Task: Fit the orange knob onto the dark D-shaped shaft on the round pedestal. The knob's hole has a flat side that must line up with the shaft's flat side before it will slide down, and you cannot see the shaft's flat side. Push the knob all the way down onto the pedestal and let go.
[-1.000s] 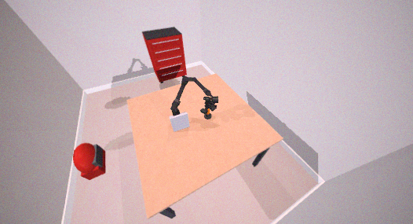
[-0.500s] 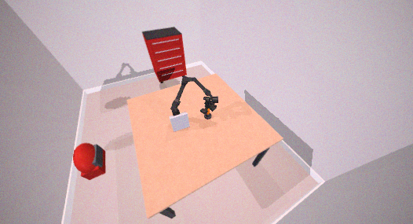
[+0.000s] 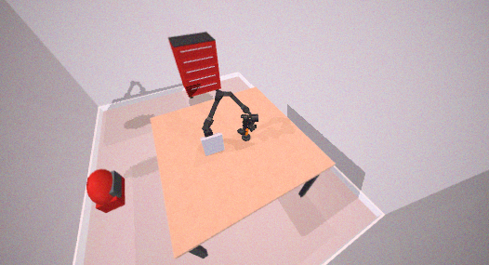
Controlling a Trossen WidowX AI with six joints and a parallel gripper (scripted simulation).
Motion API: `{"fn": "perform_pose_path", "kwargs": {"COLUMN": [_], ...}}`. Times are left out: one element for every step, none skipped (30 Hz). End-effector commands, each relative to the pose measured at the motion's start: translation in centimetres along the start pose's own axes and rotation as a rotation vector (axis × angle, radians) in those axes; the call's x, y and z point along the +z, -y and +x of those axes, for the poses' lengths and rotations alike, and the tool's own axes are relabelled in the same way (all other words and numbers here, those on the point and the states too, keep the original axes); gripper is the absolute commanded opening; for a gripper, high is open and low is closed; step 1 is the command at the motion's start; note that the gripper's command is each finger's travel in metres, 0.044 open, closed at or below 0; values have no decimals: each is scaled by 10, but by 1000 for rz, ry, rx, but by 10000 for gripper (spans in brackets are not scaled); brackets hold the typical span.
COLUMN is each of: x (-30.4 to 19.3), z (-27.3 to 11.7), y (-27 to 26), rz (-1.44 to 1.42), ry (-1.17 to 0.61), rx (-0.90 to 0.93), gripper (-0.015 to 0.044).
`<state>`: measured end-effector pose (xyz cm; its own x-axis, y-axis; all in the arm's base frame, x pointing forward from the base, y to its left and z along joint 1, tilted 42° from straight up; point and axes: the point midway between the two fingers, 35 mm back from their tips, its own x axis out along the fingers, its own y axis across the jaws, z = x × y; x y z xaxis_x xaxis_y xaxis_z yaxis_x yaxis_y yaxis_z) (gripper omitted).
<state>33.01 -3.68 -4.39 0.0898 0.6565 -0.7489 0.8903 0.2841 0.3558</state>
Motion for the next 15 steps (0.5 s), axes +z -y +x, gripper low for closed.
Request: {"fn": "perform_pose_path", "kwargs": {"x": [0, 0, 0, -1, -1, -1, -1, -1, -1, -1, -1, -1, -1, -1, -1], "z": [0, 0, -1, -2, -3, -4, -4, -5, -5, -5, -5, -5, -5, -6, -6], "y": [1, 1, 1, 1, 1, 1, 1, 1, 1, 1, 1, 0, 0, 0, -1], "rz": [4, 4, 4, 4, 4, 4, 4, 4, 13, 30, 58, 90, 129, 172, 203], "ry": [0, 0, 0, 0, 1, 1, 1, 1, 1, 1, 1, 1, 1, 1, 1], "rx": [0, 0, 0, 0, 0, 0, 0, 0, 0, 0, 0, 0, 0, 0, 0], "gripper": [0, 0, 0, 0, 0, 0, 0, 0, 0, 0, 0, 0, 0, 0, 0]}}
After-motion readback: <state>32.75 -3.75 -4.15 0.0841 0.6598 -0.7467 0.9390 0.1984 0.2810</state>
